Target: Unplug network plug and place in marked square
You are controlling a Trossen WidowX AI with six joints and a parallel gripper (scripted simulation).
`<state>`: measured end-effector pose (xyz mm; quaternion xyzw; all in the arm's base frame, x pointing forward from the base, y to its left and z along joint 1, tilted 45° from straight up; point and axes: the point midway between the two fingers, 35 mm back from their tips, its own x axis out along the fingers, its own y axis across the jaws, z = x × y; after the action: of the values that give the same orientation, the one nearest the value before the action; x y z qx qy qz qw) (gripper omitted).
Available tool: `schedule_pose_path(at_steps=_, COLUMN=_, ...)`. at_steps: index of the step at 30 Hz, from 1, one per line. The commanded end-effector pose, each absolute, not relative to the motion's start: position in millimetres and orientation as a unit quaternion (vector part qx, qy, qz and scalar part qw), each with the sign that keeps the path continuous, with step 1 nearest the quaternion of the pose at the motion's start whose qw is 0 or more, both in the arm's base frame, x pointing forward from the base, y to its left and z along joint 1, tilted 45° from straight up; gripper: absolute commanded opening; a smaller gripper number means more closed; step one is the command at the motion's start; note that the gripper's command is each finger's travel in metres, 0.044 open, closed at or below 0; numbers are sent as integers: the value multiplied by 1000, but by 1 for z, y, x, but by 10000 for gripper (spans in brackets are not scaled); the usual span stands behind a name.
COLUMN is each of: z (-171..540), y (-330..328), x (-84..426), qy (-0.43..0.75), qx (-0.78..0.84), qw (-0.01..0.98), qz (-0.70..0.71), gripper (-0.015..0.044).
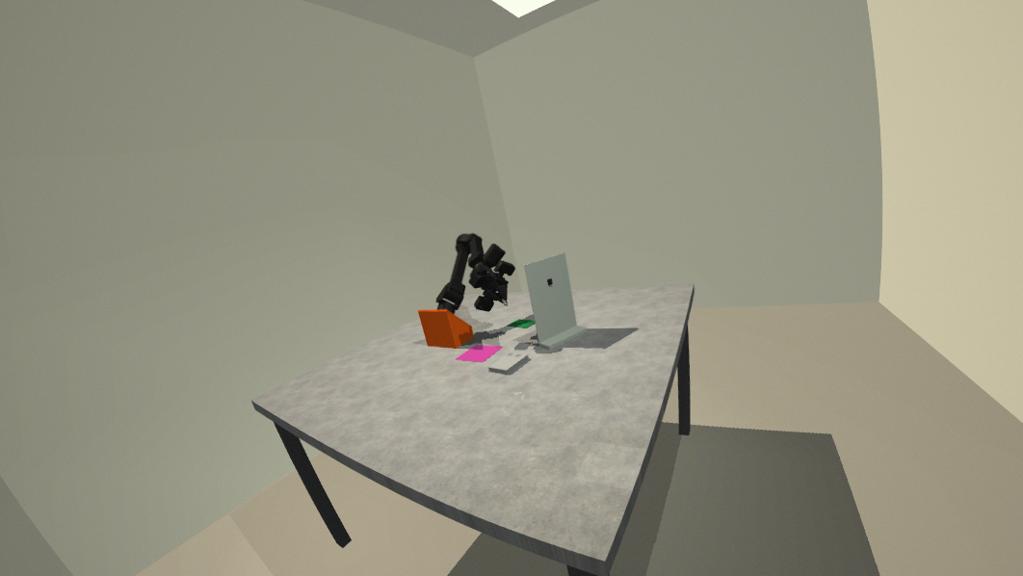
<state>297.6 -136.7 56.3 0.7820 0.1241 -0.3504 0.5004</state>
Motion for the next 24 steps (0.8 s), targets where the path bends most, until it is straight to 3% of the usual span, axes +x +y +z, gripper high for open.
schedule_pose_path(at_steps=1, z=42, y=-140, x=291, qy=160, qx=769, qw=501, qz=-363, gripper=0)
schedule_pose_path(at_steps=24, z=-22, y=-136, x=249, qy=371, qx=715, qw=489, qz=-335, gripper=0)
